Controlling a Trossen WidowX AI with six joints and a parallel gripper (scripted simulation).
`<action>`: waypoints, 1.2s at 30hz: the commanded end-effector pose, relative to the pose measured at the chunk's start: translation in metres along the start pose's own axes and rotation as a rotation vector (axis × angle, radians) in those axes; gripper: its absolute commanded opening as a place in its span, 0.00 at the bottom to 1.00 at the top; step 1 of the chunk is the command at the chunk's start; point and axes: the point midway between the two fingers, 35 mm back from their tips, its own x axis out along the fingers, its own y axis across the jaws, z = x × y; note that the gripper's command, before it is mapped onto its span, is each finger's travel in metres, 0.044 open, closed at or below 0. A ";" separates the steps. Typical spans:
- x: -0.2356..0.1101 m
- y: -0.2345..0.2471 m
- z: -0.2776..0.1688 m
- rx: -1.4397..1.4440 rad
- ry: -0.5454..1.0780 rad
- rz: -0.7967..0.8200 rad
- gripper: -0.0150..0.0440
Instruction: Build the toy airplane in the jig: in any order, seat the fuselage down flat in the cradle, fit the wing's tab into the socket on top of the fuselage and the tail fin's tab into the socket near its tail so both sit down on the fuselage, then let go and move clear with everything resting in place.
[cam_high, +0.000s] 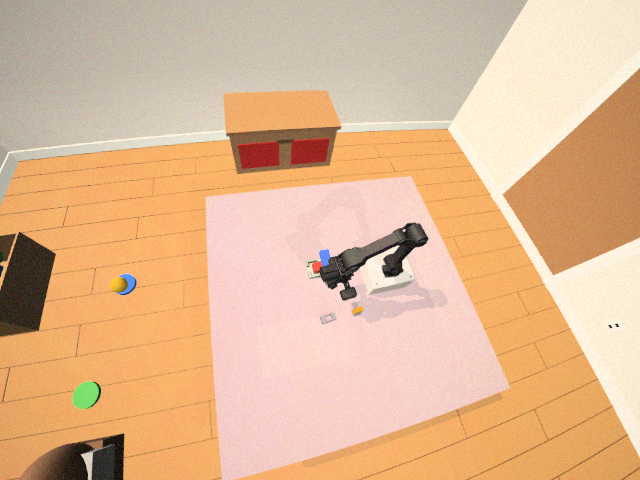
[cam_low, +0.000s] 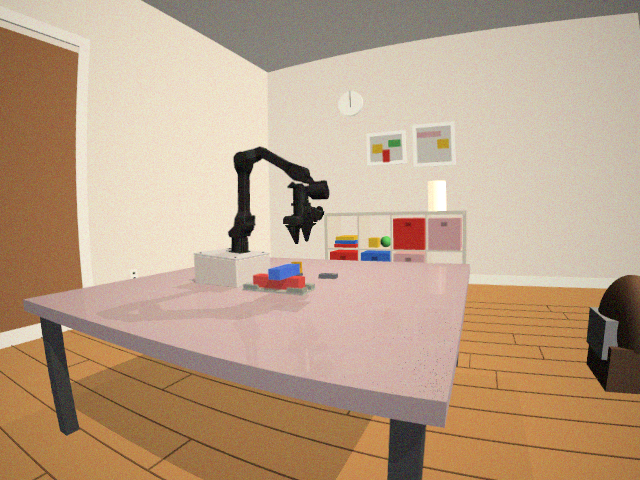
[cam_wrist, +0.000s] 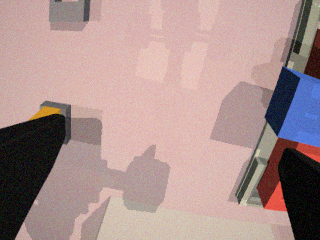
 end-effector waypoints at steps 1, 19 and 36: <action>-0.001 0.039 -0.015 0.004 -0.009 0.000 1.00; 0.061 0.118 -0.078 0.007 0.000 -0.004 1.00; 0.088 0.118 -0.078 0.007 0.000 -0.005 1.00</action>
